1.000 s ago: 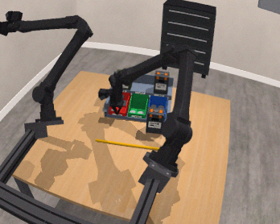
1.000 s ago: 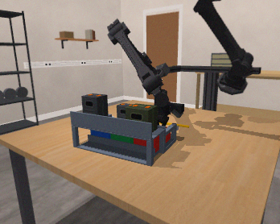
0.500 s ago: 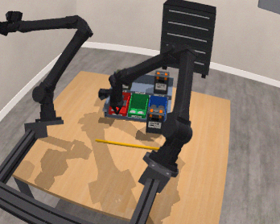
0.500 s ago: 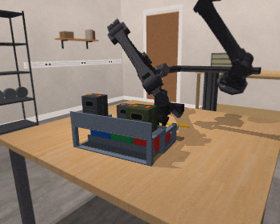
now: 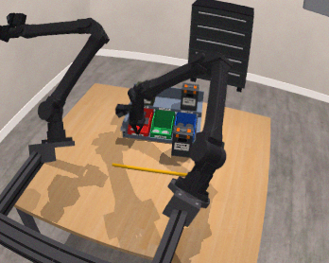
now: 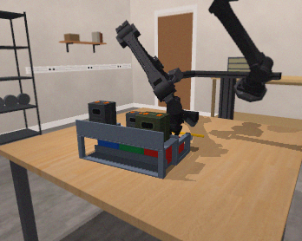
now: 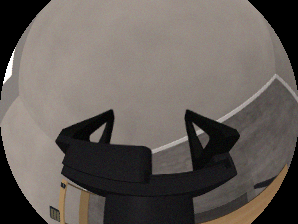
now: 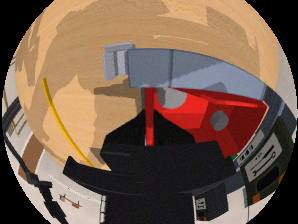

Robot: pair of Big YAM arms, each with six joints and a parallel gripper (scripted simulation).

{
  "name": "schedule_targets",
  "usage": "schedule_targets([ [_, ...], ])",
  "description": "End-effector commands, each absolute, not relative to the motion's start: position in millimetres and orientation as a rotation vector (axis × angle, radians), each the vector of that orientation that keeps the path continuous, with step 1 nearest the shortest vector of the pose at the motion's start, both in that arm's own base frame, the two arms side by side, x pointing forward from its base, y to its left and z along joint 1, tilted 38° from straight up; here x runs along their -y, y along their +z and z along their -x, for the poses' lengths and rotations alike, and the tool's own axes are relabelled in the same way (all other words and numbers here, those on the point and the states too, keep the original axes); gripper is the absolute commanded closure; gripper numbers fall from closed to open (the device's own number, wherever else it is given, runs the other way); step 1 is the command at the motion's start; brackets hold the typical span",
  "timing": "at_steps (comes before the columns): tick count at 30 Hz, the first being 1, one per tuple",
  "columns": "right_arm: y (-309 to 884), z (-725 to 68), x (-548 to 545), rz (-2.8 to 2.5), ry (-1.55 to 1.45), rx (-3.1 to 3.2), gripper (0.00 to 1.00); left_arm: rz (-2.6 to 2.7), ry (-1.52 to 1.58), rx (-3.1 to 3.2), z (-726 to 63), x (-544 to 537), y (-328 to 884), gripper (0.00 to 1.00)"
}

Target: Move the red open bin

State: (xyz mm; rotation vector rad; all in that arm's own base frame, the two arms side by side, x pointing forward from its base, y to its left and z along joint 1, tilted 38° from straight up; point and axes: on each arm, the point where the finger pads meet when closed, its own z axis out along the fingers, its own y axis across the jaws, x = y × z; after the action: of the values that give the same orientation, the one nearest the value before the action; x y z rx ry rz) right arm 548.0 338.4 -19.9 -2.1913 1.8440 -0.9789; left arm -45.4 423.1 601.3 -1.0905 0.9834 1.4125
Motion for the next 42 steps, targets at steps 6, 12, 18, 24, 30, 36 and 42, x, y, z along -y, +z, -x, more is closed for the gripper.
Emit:
schedule_targets([
  [6,1.3,-533.6,-353.5,2.188,-0.976,-1.819,1.00,1.057,1.435,-0.938,48.4,-409.0,638.8,0.00],
  [12,3.4,-532.1,-354.3,2.188,-0.976,-1.819,1.00,1.057,1.435,-0.938,48.4,-409.0,638.8,0.00],
  [18,5.7,-530.4,-355.1,2.188,-0.976,-1.819,1.00,1.057,1.435,-0.938,48.4,-409.0,638.8,0.00],
  [24,7.2,-529.3,-355.7,2.188,-0.975,-1.819,1.00,1.057,1.435,-0.938,48.4,-409.0,638.8,0.00],
  [30,9.4,-527.7,-356.5,2.188,-0.976,-1.819,1.00,1.057,1.435,-0.938,48.4,-409.0,638.8,0.00],
  [36,11.4,-526.3,-357.2,2.188,-0.976,-1.819,1.00,1.057,1.435,-0.938,48.4,-409.0,638.8,0.00],
  [42,12.5,-525.5,-357.6,2.188,-0.975,-1.819,1.00,1.057,1.435,-0.938,48.4,-409.0,638.8,0.00],
])
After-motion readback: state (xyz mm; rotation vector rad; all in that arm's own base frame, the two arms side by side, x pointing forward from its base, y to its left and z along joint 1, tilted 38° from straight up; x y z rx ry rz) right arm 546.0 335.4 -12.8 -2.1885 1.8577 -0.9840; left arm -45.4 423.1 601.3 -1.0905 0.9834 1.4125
